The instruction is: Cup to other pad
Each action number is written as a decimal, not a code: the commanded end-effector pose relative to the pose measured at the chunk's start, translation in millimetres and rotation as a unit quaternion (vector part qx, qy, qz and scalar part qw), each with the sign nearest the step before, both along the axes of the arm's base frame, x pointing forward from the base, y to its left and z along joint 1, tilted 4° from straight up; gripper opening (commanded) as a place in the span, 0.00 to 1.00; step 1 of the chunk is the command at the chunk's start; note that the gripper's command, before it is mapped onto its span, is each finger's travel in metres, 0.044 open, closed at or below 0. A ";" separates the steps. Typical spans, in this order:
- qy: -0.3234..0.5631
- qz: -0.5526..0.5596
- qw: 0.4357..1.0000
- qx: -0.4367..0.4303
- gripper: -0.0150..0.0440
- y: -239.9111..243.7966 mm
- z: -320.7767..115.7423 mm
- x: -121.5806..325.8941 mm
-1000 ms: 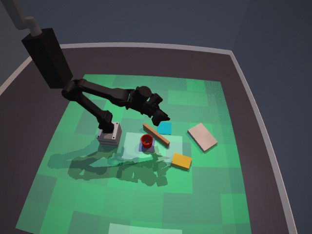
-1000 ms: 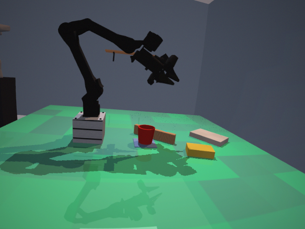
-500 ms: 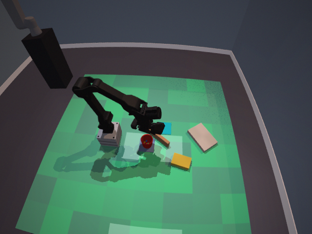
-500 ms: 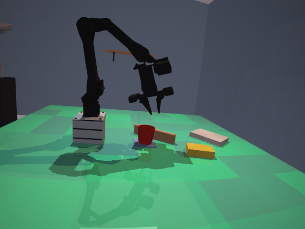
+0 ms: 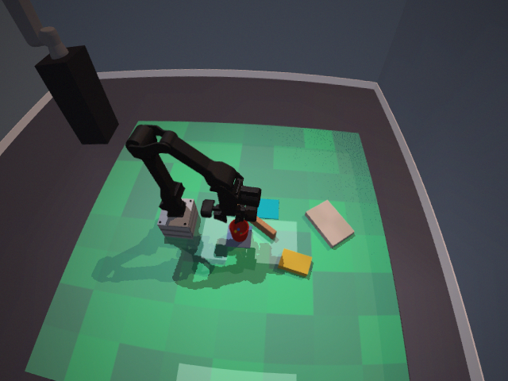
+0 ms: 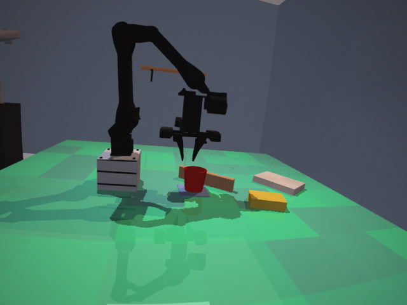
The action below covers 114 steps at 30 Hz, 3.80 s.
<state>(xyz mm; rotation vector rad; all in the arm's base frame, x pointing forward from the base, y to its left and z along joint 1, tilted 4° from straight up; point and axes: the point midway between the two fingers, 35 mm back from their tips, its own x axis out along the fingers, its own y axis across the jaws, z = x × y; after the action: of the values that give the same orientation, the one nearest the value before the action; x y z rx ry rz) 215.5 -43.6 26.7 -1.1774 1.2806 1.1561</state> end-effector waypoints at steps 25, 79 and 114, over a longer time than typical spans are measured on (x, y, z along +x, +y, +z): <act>0.007 0.006 1.000 -0.002 0.50 -2.9 -41.0 -2.4; 0.006 0.005 1.000 -0.001 0.25 -0.4 -4.0 1.0; 0.006 0.007 1.000 0.000 0.25 9.6 6.9 7.7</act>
<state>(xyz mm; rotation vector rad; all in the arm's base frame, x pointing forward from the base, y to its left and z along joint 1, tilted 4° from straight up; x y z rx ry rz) 218.6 -38.2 33.3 -1.1812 1.2839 1.1801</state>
